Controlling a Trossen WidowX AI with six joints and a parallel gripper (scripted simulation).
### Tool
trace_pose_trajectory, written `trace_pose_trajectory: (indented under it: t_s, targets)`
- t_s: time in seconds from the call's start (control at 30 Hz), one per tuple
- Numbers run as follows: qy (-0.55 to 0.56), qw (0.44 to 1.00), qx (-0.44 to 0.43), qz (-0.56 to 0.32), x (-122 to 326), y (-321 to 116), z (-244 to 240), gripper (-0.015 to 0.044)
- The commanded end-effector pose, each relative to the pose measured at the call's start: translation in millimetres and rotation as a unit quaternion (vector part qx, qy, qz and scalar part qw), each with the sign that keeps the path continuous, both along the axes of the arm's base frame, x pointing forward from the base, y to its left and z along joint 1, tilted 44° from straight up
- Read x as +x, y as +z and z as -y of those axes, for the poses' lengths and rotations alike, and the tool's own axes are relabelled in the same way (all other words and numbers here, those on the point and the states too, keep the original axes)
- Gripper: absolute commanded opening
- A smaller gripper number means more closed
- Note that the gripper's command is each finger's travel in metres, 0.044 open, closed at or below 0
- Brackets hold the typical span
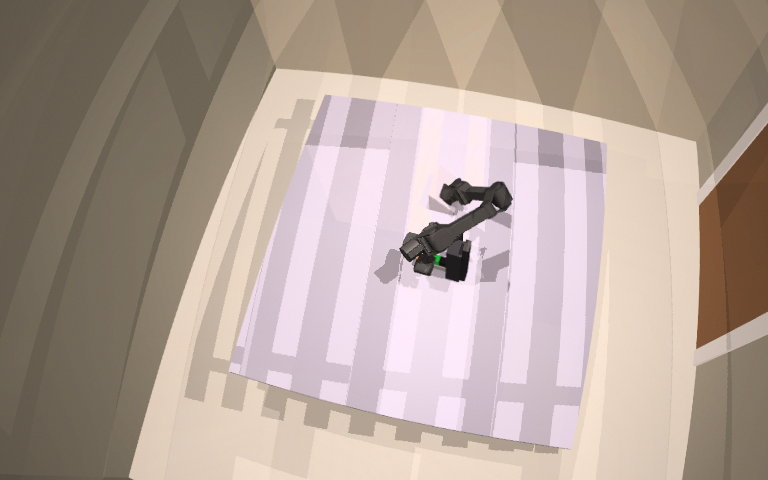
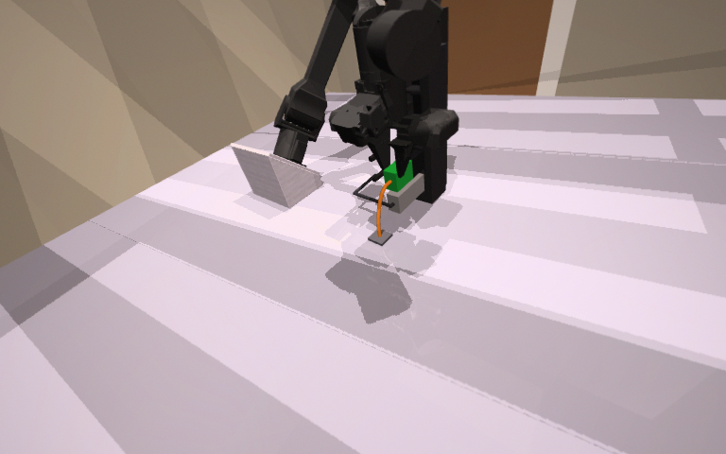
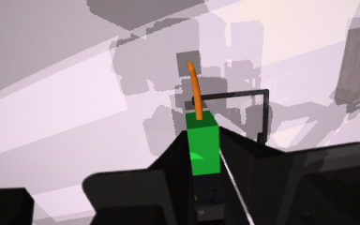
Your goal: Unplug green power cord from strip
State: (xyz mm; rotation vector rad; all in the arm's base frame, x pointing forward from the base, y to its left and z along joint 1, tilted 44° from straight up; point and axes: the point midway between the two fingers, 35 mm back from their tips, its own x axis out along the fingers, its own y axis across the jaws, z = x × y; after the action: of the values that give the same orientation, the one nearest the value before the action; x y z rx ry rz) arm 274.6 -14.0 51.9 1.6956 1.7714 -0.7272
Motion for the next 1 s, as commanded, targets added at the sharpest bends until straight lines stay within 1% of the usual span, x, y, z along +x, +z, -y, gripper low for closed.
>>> trace_pose_trajectory:
  t_s: [0.0,0.97]
  targets:
    - [0.000,1.000,0.000,0.002,0.6,-0.3,0.7,0.0000]
    - [-0.002,1.000,-0.001,0.000,3.2,-29.1,36.0,0.0000]
